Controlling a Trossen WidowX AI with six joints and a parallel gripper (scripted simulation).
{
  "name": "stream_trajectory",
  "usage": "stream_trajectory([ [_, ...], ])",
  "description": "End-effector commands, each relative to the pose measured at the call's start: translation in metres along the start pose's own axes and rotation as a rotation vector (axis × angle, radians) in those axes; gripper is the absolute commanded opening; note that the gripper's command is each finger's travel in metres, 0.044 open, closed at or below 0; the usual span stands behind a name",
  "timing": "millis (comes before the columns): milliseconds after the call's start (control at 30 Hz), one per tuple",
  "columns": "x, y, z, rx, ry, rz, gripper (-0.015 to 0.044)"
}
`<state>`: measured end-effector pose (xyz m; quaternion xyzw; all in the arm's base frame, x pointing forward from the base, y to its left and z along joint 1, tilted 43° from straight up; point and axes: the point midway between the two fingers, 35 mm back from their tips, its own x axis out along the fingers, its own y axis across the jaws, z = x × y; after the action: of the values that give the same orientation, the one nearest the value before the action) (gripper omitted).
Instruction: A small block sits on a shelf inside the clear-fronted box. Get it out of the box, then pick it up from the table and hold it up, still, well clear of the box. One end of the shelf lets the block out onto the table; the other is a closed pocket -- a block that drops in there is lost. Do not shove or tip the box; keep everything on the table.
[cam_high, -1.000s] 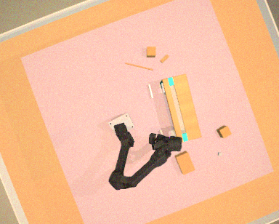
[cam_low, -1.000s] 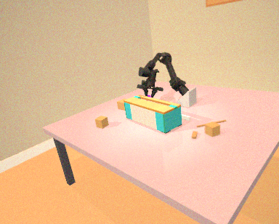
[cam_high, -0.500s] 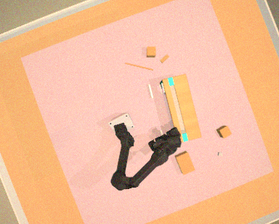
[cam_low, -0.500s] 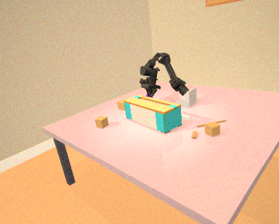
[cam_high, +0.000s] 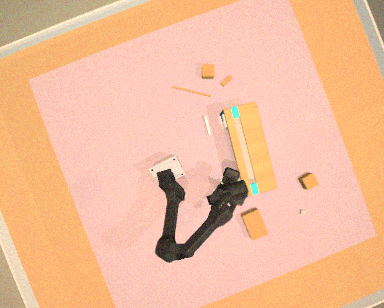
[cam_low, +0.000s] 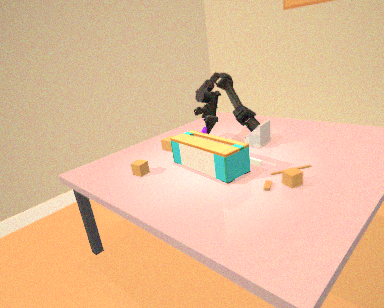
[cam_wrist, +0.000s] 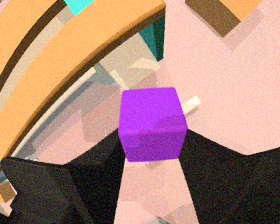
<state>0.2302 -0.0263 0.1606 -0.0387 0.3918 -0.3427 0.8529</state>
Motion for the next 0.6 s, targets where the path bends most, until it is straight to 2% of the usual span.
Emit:
stream_trajectory([
  [0, -0.004, 0.002, 0.001, -0.157, -0.008, -0.007, 0.0000],
  [567, -0.017, 0.005, -0.002, -0.898, -0.015, -0.044, 0.0000],
])
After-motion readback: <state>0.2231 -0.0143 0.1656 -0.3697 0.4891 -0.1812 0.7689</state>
